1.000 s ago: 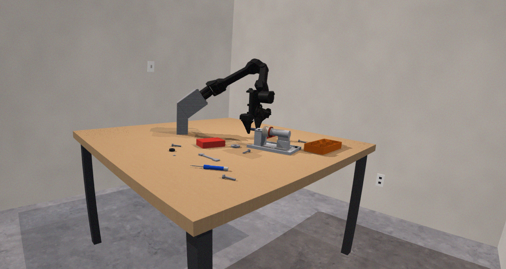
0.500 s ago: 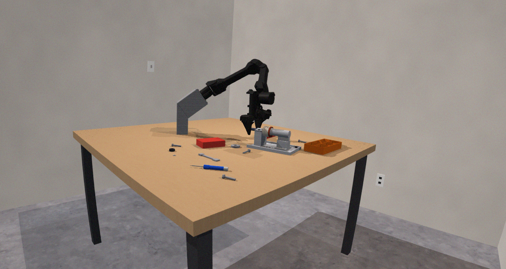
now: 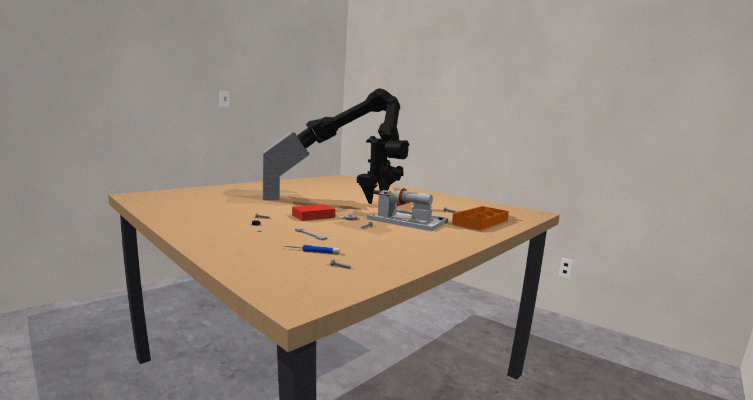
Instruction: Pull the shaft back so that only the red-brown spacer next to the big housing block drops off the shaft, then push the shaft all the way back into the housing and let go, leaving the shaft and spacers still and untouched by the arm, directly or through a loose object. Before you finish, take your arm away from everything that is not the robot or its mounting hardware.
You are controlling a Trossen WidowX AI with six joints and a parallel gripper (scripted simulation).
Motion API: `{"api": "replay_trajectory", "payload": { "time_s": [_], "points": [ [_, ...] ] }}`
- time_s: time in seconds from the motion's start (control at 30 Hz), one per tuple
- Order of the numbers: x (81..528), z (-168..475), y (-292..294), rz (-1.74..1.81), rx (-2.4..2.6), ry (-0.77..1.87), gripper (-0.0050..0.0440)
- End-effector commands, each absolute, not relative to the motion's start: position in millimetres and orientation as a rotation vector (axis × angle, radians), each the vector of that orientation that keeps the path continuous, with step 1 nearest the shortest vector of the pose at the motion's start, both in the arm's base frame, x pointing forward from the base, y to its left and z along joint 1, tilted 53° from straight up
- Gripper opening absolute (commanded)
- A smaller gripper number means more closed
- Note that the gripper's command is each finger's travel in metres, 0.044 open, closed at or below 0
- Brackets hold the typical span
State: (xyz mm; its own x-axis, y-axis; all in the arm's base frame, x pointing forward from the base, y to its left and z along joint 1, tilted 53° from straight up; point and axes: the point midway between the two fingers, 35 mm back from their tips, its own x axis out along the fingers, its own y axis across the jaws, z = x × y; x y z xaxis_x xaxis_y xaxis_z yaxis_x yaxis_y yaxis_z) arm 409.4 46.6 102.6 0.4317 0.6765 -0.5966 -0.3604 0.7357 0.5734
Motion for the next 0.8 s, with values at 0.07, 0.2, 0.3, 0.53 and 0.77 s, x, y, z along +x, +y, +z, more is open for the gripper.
{"api": "replay_trajectory", "payload": {
  "time_s": [0.07,0.2,0.3,0.53,0.77],
  "points": [
    [409.4,102.2,46.7,0.667,0.390,0.916,0.0416],
    [409.4,102.2,46.7,0.667,0.390,0.916,0.0320],
    [409.4,102.2,46.7,0.667,0.390,0.916,0.0272],
    [409.4,102.2,46.7,0.667,0.390,0.916,0.0128],
    [409.4,102.2,46.7,0.667,0.390,0.916,0.0077]
  ]
}}
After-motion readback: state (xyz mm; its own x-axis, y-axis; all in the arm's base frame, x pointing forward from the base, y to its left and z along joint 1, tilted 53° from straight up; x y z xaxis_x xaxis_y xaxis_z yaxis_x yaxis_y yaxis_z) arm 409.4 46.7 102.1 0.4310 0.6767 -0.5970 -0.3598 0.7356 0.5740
